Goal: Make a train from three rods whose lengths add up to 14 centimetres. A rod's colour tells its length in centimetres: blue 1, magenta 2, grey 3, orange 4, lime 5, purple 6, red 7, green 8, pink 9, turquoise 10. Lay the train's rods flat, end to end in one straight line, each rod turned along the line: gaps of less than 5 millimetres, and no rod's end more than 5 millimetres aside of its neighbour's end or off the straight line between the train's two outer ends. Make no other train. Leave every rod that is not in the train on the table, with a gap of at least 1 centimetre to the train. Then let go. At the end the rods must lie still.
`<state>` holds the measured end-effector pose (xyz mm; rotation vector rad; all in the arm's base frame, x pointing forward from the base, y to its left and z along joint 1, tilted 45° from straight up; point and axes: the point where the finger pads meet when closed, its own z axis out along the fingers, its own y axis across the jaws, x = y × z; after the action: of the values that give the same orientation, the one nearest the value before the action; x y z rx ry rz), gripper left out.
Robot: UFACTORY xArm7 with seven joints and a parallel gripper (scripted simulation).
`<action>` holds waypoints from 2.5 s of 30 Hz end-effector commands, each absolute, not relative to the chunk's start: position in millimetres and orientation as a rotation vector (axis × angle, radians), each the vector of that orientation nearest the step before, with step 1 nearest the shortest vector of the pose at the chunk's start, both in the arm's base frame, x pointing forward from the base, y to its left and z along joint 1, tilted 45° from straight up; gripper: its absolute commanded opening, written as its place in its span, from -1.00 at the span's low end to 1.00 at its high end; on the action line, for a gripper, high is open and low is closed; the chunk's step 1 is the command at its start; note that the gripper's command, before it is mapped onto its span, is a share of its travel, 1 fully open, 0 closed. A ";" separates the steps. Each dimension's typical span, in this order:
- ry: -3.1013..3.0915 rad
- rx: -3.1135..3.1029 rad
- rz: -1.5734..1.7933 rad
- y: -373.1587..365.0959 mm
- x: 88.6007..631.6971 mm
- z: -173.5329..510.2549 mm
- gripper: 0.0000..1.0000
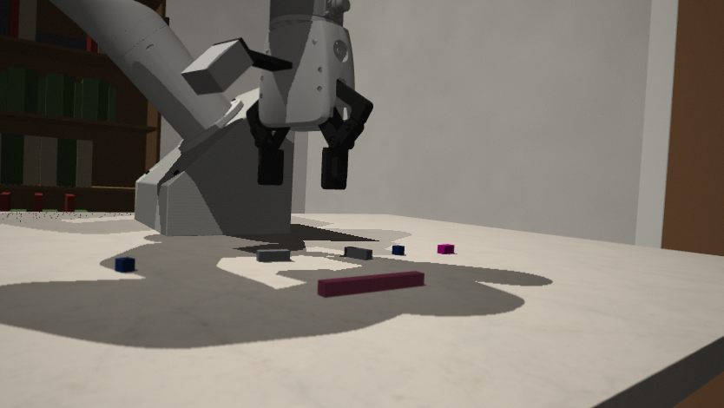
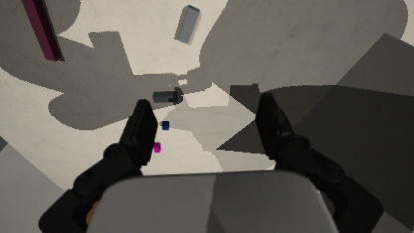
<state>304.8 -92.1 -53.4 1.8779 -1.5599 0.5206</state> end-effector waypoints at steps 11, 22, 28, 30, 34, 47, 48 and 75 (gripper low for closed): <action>-1.834 1.654 0.673 -60.0 304.1 -86.2 1.00; -1.834 1.654 0.673 -60.0 304.1 -86.2 1.00; -1.834 1.654 0.673 -60.0 304.1 -86.2 1.00; -1.834 1.654 0.673 -60.0 304.1 -86.2 1.00; -1.834 1.654 0.673 -60.0 304.1 -86.2 1.00; -1.834 1.654 0.673 -60.0 304.1 -86.2 1.00; -1.834 1.654 0.673 -60.0 304.1 -86.2 1.00; -1.834 1.654 0.673 -60.0 304.1 -86.2 1.00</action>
<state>303.0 -61.5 -86.5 1.6500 -1.8327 0.6712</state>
